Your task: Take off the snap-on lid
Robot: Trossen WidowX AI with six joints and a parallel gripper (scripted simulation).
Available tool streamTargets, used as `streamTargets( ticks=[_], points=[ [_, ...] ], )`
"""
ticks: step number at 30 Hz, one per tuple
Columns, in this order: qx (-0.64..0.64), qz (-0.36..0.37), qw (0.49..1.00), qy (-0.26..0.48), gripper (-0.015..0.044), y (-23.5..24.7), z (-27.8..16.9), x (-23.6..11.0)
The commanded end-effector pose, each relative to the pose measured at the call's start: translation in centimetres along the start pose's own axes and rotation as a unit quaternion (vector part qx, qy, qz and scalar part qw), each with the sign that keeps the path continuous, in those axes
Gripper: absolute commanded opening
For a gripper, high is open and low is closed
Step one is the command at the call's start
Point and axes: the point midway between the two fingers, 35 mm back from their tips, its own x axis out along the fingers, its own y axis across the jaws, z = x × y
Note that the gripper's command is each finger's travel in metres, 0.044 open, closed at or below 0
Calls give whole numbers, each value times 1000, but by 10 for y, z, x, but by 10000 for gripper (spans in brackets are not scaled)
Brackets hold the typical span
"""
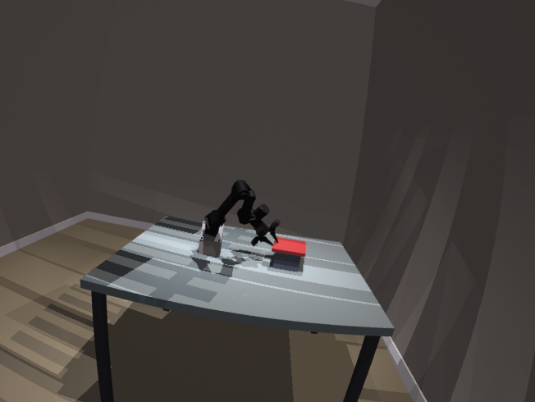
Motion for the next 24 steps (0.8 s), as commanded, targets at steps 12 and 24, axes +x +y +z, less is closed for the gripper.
streamTargets(
  ticks=[12, 24],
  points=[
    [0, 0, 1000, 0, 0, 1, 0, -1],
    [0, 0, 1000, 0, 0, 3, 0, -2]
  ],
)
